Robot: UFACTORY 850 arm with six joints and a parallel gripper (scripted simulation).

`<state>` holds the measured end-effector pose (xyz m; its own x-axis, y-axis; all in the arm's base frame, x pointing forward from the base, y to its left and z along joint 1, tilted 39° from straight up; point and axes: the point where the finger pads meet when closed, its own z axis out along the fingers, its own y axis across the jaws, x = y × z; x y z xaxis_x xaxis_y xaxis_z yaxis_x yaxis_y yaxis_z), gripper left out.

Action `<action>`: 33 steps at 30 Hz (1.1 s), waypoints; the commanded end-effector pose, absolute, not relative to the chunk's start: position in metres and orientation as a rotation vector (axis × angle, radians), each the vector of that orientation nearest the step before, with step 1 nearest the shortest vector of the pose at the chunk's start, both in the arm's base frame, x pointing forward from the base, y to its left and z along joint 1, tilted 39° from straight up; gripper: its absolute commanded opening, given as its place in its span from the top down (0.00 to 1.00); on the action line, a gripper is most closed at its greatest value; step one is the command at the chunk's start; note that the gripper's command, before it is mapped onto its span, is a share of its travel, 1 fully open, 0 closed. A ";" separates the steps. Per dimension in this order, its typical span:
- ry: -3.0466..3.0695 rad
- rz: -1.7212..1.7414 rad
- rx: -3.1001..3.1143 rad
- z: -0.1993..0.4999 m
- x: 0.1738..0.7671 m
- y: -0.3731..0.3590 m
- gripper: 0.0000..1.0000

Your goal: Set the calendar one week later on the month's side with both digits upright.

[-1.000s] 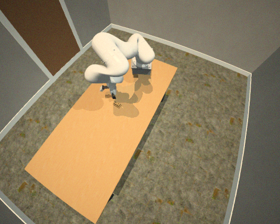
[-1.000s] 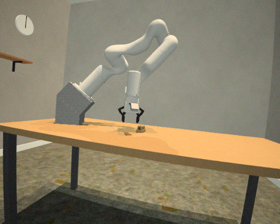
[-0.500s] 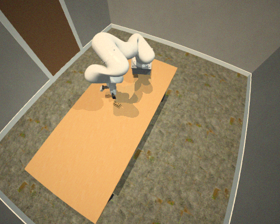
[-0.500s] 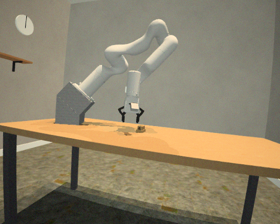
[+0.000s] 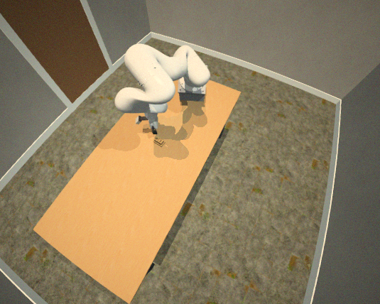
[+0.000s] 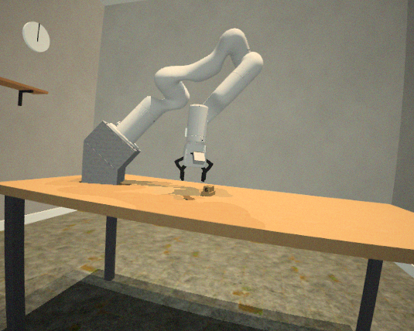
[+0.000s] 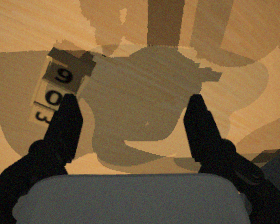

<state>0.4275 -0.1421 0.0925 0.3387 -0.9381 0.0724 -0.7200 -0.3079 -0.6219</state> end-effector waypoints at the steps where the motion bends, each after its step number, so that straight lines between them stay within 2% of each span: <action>1: 1.449 -0.593 -2.120 0.093 0.428 -0.142 0.00; 20: 1.449 -0.593 -2.120 0.135 0.394 -0.151 0.00; 33: 1.449 -0.593 -2.120 0.140 0.391 -0.152 0.00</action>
<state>0.3916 -0.1514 0.1384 0.3383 -0.9382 0.0731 -0.7200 -0.3081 -0.6218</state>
